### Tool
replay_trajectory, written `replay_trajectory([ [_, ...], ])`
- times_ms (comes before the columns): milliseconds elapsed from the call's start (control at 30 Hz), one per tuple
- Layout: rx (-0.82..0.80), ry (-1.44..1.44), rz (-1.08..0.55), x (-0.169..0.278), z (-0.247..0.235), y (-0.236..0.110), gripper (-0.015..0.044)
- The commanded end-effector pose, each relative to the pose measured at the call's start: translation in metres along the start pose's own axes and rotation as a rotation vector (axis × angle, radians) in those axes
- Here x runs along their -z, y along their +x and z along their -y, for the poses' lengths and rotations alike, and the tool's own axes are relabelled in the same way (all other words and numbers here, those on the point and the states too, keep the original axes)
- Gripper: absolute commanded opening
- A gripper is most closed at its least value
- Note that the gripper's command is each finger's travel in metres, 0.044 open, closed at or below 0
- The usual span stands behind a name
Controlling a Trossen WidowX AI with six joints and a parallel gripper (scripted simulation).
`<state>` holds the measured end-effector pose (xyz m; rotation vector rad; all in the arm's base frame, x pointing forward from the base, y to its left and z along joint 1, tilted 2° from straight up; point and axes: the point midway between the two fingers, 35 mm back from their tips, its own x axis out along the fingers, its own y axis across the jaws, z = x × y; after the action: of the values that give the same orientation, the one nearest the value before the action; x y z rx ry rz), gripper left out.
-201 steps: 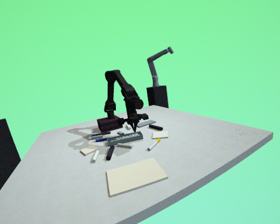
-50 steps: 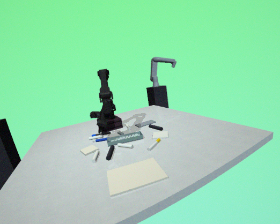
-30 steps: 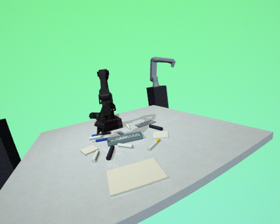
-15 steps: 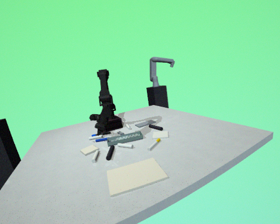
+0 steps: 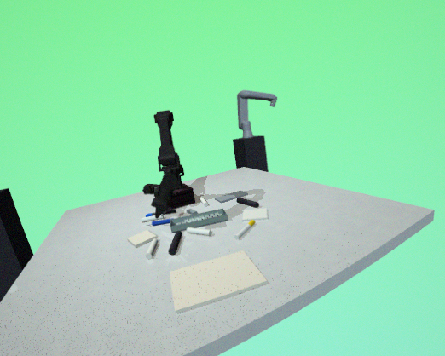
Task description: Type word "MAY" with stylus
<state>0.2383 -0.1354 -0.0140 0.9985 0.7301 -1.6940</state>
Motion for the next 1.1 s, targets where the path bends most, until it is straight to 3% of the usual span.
replay_trajectory([
  [0,0.001,0.004,0.004,0.002,0.001,0.004,0.0150],
  [1067,0.001,0.004,0.004,0.014,0.001,0.024,0.0150],
])
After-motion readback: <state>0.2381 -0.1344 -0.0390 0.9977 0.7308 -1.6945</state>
